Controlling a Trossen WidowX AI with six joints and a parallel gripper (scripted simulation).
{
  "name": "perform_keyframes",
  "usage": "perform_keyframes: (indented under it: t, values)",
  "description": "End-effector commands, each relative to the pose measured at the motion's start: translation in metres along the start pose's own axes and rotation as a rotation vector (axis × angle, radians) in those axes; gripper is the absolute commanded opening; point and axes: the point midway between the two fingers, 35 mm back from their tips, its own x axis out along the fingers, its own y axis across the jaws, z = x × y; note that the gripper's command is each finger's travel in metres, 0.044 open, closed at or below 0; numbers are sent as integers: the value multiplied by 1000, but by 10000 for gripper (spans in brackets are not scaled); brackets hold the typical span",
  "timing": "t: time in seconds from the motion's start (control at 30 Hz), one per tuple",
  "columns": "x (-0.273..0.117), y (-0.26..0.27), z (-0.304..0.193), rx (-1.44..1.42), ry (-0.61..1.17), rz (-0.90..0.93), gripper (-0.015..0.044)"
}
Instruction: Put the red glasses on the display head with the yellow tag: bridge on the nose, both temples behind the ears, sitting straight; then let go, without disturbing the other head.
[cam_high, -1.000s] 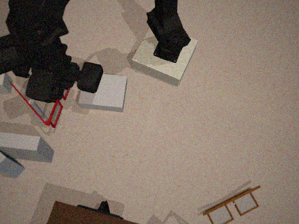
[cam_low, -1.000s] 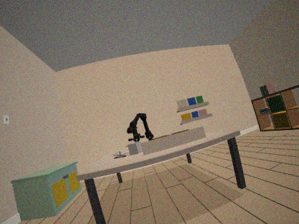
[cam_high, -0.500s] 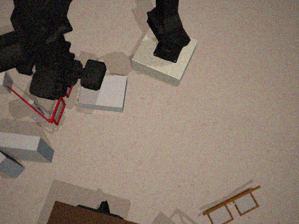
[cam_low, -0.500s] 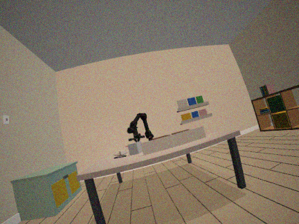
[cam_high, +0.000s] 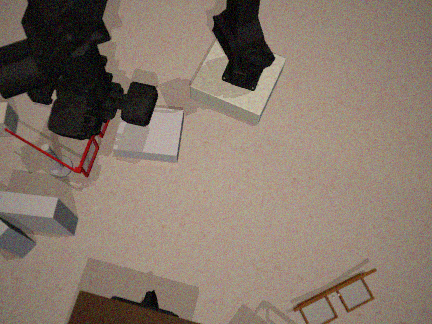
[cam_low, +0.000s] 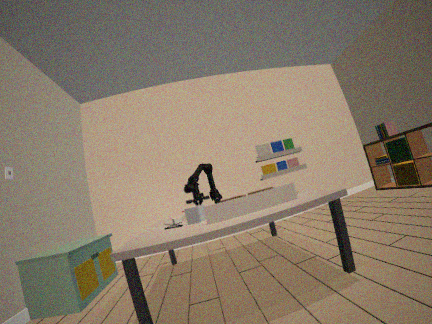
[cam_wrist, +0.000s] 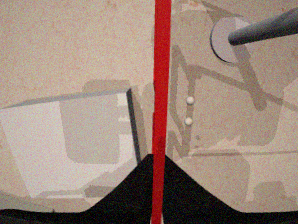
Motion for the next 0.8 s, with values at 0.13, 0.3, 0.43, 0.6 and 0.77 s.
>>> perform_keyframes:
  t: [0.13,0.3,0.43,0.6,0.77]
  values:
    - [1,3,-7,-2,3,2,0]
    - [1,4,-11,-2,4,2,0]
    - [1,5,-14,-2,4,2,0]
    - [1,6,-17,-2,4,2,0]
    - [1,6,-20,-2,4,2,0]
